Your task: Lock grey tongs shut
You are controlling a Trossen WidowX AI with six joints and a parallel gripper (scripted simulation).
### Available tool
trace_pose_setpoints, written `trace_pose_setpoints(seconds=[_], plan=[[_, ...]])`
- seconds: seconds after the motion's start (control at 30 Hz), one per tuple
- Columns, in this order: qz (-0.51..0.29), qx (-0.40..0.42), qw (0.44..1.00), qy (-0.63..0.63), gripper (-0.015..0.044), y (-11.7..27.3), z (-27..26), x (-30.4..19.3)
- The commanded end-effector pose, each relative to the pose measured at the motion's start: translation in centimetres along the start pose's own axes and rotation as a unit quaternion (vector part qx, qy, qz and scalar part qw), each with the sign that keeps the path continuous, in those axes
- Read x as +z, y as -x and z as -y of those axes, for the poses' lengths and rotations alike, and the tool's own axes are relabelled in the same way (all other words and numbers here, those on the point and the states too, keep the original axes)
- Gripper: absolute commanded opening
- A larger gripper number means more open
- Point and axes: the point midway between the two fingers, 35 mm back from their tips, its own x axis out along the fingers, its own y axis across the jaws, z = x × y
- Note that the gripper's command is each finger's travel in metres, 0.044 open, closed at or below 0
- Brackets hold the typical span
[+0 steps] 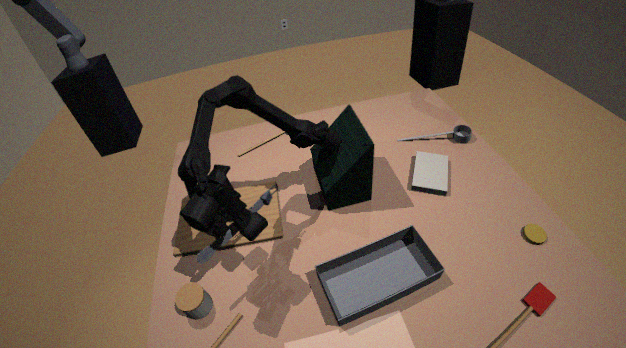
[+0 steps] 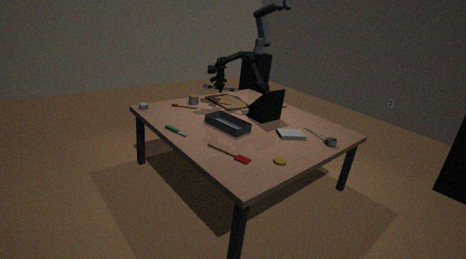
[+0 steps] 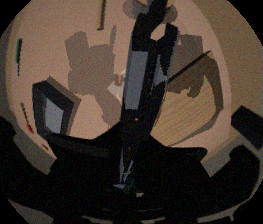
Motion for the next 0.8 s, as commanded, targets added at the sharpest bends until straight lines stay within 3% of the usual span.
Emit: trace_pose_setpoints(seconds=[0.0,0.77], plan=[[0.000,0.007,1.000,-0.019,-0.0150,0.1,1.6,0.0],[0.019,0.008,0.986,-0.163,-0.0150,1.2,12.9,-1.4]])
